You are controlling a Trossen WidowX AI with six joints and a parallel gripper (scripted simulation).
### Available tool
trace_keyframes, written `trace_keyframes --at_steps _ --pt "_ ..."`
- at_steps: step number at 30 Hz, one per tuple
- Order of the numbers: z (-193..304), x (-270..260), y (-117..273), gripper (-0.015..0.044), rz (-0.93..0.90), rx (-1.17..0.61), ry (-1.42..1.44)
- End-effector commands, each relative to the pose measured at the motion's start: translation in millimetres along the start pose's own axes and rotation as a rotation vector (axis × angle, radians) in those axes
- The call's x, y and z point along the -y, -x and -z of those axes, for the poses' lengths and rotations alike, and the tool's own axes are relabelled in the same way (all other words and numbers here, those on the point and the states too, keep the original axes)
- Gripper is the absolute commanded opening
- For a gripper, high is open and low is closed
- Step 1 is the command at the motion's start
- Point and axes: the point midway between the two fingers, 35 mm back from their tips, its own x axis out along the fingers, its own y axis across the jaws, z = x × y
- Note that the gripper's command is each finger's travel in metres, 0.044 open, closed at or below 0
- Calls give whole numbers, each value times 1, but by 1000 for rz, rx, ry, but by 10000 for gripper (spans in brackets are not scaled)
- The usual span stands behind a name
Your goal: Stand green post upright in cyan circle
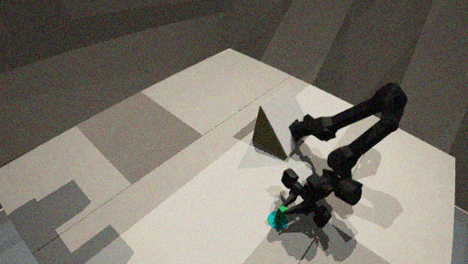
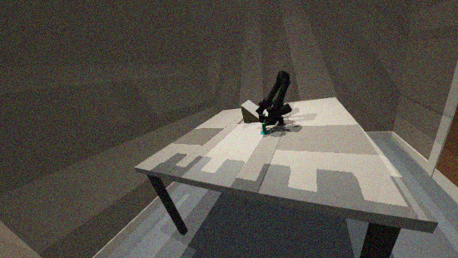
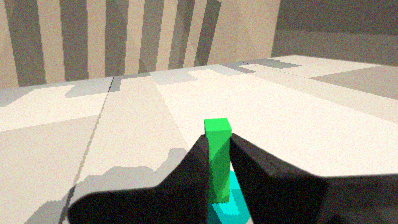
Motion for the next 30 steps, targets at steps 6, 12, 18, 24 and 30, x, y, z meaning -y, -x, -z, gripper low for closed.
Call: trace_keyframes --at_steps 6,12,18,24,30 --pt "1 0 -1 23 0 7 -8" --pt "1 0 -1 101 0 7 -8" --pt "1 0 -1 259 0 7 -8" --pt "1 0 -1 400 0 7 -8" --pt "-23 -3 -1 400 4 7 -11"
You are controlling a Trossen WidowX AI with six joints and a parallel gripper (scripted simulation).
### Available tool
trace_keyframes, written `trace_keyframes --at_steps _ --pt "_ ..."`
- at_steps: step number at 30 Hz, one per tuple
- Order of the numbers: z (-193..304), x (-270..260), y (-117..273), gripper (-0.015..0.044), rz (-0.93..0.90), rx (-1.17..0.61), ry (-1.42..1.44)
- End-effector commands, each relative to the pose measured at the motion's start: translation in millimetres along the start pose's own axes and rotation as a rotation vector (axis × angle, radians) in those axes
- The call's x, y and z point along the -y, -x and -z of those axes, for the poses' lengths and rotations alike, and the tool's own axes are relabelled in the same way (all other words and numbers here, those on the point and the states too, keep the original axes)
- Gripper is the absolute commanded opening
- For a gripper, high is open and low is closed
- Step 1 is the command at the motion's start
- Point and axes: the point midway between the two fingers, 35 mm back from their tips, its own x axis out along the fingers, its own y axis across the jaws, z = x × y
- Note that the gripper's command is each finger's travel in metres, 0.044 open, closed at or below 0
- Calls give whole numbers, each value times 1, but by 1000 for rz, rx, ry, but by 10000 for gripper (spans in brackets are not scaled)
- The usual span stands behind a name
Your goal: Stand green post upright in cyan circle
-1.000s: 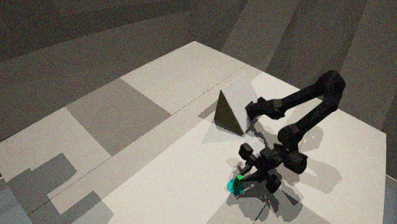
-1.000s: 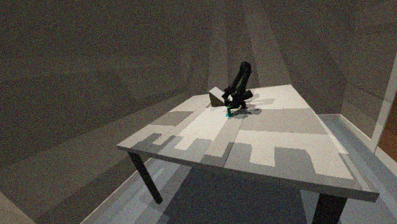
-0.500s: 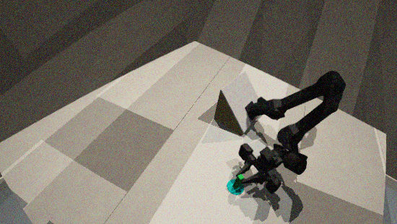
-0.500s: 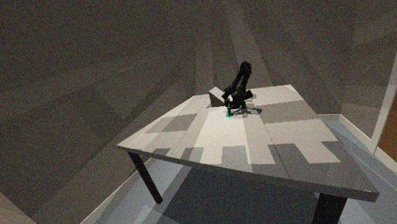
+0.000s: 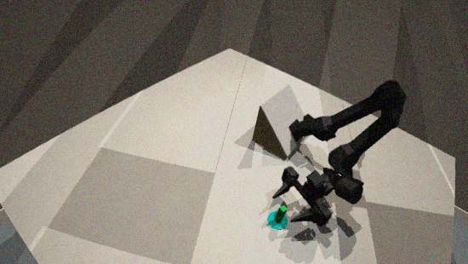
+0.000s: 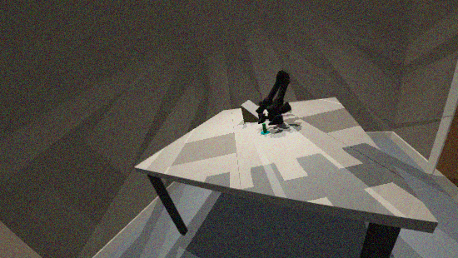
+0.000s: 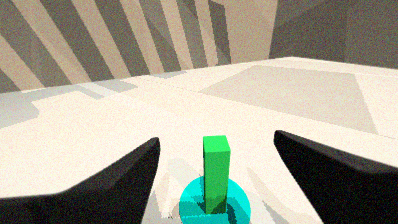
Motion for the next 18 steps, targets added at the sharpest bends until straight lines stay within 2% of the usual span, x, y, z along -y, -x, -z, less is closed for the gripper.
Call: trace_keyframes --at_steps 1,14,18 --pt "-19 -4 0 400 -6 7 -10" --pt "-80 -1 13 400 -9 19 -9" --pt "-77 -2 -1 400 48 -90 102"
